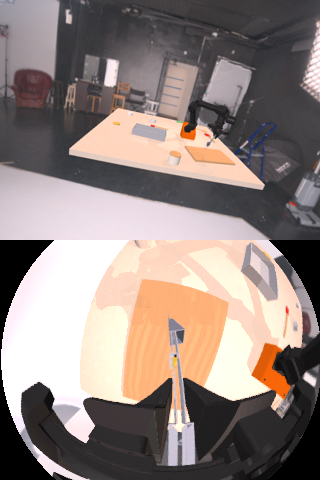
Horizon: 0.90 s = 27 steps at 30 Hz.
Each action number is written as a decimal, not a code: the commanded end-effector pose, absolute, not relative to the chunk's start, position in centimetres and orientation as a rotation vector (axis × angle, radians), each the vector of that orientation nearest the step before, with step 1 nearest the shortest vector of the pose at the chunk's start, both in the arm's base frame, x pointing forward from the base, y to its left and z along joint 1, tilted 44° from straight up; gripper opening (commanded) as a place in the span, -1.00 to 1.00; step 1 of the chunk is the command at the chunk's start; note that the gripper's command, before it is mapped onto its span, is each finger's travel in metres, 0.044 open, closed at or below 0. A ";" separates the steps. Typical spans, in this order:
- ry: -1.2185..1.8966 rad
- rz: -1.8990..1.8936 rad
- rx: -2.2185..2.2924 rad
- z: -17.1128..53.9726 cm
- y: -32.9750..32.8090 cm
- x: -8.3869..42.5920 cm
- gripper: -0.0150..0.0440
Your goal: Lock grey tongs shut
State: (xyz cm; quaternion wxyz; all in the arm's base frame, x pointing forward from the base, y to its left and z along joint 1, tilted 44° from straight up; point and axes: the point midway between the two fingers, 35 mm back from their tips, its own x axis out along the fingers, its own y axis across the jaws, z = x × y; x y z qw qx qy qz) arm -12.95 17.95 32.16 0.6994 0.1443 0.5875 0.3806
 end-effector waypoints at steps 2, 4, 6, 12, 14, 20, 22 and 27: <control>1.311 0.847 0.326 32.2 18.0 -12.9 -1.00; 1.317 0.842 0.314 32.1 18.0 -12.8 -1.00; 1.330 0.831 0.290 31.9 18.0 -12.7 -1.00; 1.390 0.793 0.193 31.1 17.9 -12.2 -1.00; 1.412 0.782 0.162 30.9 17.8 -12.0 -1.00; 1.464 0.786 0.105 30.8 18.0 -11.5 -1.00; 1.478 0.790 0.094 30.9 18.1 -11.4 -1.00; 1.517 0.804 0.064 30.9 18.2 -11.1 -1.00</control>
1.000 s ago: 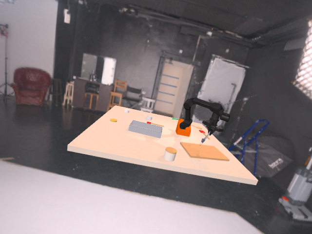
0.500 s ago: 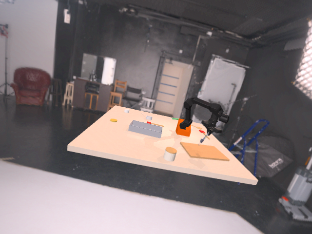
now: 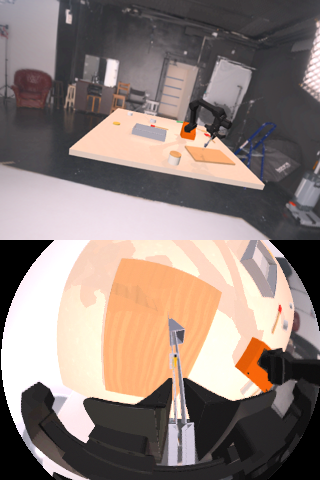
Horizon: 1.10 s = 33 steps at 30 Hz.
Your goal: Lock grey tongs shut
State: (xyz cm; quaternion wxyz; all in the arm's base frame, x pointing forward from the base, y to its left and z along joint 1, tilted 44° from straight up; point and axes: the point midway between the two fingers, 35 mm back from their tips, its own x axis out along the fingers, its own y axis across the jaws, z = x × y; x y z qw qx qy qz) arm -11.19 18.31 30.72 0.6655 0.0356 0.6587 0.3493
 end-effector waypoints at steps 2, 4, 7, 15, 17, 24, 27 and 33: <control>1.539 0.818 0.050 31.0 18.3 -11.1 -1.00; 1.557 0.832 0.034 31.0 18.3 -11.2 -1.00; 1.569 0.861 -0.001 30.9 18.1 -11.1 -1.00; 1.645 0.930 -0.042 31.3 18.1 -11.1 -1.00; 1.667 0.946 -0.046 31.3 18.1 -11.1 -1.00; 1.756 0.966 -0.101 31.2 18.1 -11.2 -1.00; 1.789 0.978 -0.125 31.1 18.1 -11.1 -1.00; 1.863 1.016 -0.163 31.1 18.2 -11.1 -1.00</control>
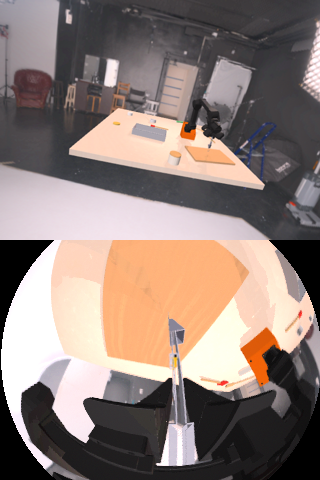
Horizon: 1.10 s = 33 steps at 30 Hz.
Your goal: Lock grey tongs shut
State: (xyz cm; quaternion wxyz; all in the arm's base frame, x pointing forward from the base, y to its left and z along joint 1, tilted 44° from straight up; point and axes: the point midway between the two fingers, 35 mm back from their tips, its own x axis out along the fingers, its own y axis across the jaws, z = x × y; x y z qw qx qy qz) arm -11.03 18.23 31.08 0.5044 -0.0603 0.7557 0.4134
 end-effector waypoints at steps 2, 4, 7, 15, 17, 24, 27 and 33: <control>1.894 1.024 -0.170 31.1 18.2 -11.1 -1.00; 1.926 1.032 -0.173 31.1 18.3 -11.1 -1.00; 1.982 1.039 -0.169 31.2 18.5 -11.0 -1.00; 2.129 1.075 -0.118 31.9 19.1 -10.6 -1.00; 2.149 1.082 -0.106 32.0 19.2 -10.5 -1.00; 2.156 1.084 -0.101 32.1 19.2 -10.5 -1.00; 2.156 1.084 -0.101 32.1 19.2 -10.5 -1.00; 2.156 1.084 -0.101 32.1 19.2 -10.5 -1.00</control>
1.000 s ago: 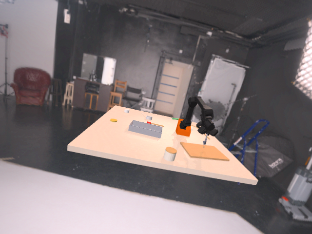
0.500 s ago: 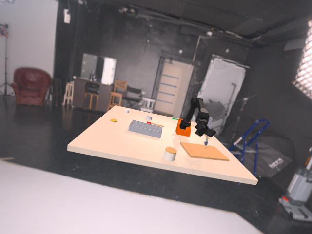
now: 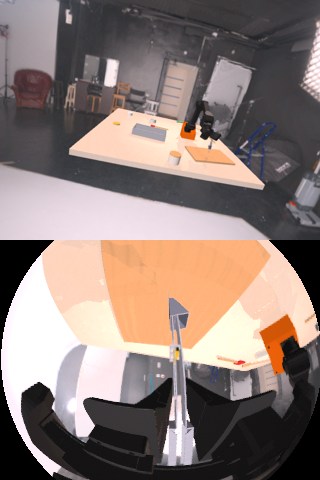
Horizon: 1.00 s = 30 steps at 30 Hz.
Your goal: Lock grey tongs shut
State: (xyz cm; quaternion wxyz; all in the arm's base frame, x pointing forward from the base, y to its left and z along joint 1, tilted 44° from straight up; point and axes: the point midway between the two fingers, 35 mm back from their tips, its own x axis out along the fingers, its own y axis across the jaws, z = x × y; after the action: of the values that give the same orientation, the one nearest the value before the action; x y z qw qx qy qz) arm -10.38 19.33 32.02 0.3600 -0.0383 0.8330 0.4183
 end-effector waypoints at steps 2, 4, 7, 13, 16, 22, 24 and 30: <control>2.156 1.084 -0.101 32.1 19.2 -10.5 -1.00; 2.156 1.084 -0.101 32.1 19.2 -10.5 -1.00; 2.156 1.084 -0.101 32.1 19.2 -10.5 -1.00; 2.156 1.084 -0.101 32.1 19.2 -10.5 -1.00; 2.156 1.084 -0.101 32.1 19.2 -10.5 -1.00; 2.155 1.083 -0.102 32.1 19.2 -10.5 -1.00; 2.150 1.078 -0.106 32.0 19.2 -10.5 -1.00; 2.112 1.047 -0.116 31.9 19.0 -10.8 -1.00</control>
State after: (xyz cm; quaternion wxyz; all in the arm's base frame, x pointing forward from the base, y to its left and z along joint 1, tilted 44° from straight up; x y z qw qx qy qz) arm -10.65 19.13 31.74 0.3719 -0.0462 0.8311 0.4108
